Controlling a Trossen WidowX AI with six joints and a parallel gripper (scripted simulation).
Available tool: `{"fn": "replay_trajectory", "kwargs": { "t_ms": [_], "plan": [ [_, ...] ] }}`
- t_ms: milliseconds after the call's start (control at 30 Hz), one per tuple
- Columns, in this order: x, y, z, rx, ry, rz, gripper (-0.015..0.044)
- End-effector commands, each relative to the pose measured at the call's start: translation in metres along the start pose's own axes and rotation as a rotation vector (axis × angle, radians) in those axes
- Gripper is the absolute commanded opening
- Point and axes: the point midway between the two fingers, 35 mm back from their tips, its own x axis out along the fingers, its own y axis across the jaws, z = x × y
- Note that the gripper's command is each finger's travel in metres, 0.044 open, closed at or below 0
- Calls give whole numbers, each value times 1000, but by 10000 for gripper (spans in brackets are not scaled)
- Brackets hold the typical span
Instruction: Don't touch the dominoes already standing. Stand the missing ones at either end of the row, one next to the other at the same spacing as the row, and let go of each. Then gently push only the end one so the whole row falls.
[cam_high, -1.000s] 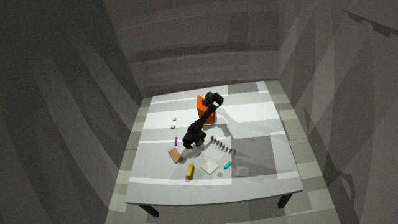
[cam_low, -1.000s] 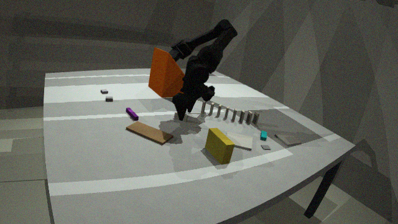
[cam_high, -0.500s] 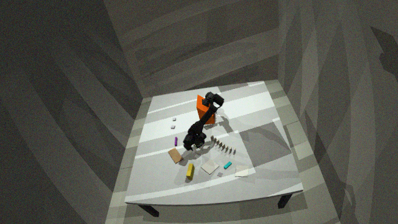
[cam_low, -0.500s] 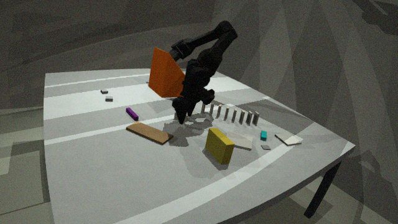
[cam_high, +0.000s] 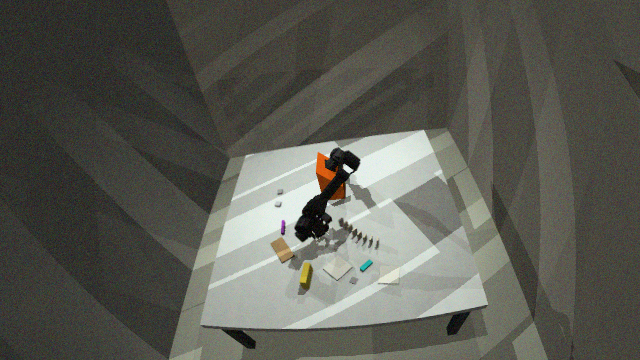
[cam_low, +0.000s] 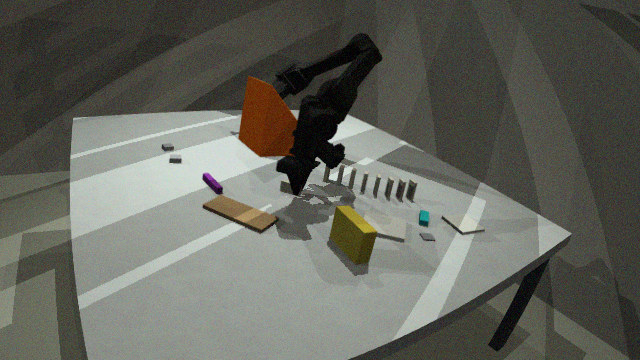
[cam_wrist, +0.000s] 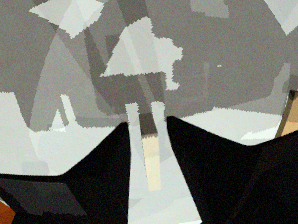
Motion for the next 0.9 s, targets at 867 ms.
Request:
{"fn": "replay_trajectory", "kwargs": {
  "t_ms": [867],
  "plan": [
    [-156,-3,-1,79,3,-3,23]
  ]
}}
